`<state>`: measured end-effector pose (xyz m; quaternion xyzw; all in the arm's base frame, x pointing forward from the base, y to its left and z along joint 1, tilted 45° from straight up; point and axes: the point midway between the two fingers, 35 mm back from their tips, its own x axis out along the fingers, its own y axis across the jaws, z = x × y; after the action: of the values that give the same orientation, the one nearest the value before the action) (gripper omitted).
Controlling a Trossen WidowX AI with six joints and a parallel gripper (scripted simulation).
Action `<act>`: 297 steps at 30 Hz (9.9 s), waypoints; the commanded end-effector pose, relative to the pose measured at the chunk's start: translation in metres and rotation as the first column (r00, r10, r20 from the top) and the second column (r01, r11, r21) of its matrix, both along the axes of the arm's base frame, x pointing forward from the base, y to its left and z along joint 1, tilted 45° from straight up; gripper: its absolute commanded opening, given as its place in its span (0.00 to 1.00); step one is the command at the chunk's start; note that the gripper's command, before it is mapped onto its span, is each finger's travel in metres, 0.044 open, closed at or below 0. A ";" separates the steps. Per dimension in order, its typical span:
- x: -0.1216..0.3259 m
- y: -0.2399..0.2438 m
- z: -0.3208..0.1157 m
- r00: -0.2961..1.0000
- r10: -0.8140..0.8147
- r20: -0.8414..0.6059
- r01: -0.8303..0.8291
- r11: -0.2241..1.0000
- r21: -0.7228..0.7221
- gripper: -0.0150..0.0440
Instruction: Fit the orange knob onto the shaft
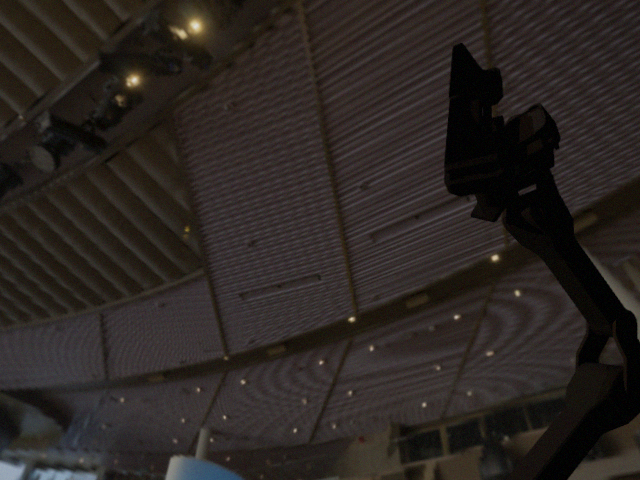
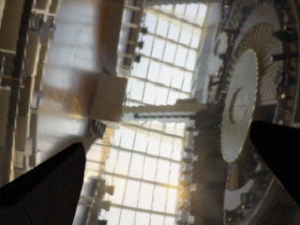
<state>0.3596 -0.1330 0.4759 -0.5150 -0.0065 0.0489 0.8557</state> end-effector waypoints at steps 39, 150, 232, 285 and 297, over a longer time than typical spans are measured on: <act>-0.067 0.206 -0.406 -0.035 0.640 -0.768 0.843 0.432 0.321 1.00; -0.059 0.147 -0.390 -0.035 0.634 -0.772 0.843 0.433 0.318 0.25; -0.050 0.086 -0.550 -0.032 0.634 -0.773 0.838 0.439 0.325 0.25; -0.050 0.086 -0.551 -0.014 0.626 -0.779 0.707 0.558 0.435 0.25; -0.050 0.085 -0.550 -0.014 0.626 -0.779 0.707 0.558 0.435 0.25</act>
<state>0.3092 -0.0478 -0.0748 0.1664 0.6027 0.3551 0.6949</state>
